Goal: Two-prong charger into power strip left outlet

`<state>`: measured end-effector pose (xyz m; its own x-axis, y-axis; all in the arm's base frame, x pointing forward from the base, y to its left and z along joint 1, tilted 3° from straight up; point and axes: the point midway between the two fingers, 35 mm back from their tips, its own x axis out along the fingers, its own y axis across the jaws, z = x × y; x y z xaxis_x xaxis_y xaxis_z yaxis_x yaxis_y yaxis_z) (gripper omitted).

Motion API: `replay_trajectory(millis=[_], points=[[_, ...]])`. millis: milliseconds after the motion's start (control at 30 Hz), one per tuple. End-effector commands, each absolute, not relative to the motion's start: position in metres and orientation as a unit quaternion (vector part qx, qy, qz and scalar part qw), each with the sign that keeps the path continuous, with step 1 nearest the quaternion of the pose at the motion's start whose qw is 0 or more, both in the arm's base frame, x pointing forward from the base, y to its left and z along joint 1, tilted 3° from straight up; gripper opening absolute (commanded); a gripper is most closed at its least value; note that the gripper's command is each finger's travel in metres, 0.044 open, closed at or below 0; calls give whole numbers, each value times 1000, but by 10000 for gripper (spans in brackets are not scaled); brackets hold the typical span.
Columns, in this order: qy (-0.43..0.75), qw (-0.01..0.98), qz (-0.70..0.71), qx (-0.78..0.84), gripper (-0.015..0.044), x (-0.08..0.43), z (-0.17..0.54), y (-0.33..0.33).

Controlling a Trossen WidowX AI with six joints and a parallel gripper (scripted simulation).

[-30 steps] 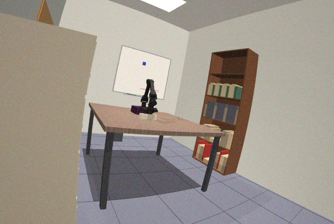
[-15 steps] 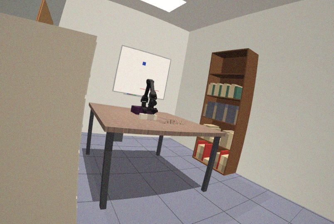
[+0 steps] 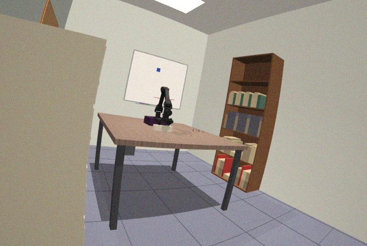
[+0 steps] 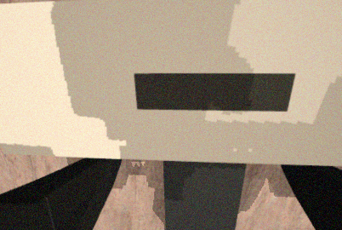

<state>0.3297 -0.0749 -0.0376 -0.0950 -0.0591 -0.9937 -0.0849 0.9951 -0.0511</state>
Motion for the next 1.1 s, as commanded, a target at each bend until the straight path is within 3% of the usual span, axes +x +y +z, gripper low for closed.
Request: replay_trajectory(millis=[0,1067], points=[[740,670,12,-49,440,327,-39,-75],[732,679,11,-50,440,319,-39,-75]])
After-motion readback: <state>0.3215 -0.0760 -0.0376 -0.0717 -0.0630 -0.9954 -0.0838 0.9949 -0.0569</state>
